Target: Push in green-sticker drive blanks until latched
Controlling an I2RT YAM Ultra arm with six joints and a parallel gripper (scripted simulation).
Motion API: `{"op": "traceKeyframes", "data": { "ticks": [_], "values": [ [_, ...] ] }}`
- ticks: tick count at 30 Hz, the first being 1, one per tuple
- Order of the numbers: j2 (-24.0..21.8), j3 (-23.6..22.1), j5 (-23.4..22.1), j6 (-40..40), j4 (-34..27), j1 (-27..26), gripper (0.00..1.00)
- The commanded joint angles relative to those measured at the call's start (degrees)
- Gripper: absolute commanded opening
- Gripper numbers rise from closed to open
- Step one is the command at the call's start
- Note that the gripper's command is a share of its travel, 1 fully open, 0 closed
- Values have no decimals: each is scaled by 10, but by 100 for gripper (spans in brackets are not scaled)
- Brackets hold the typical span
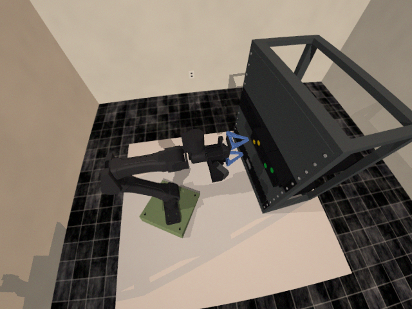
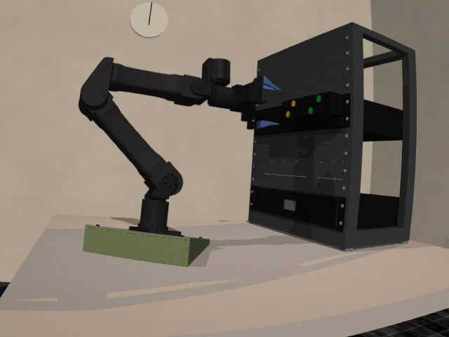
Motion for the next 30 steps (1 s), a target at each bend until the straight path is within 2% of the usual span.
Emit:
{"op": "traceKeyframes", "data": {
  "ticks": [1,2,8,17,19,20,25,30],
  "values": [
    [-18,17,-40,3,2,-28,100],
    [-18,17,-40,3,2,-28,100],
    [4,-9,-136,18,14,-128,100],
    [25,-13,-278,33,45,-272,100],
    [25,-13,-278,33,45,-272,100],
    [30,5,-296,33,51,-287,100],
    [46,2,-344,40,70,-334,100],
    [50,2,-368,44,82,-356,100]
  ]
}}
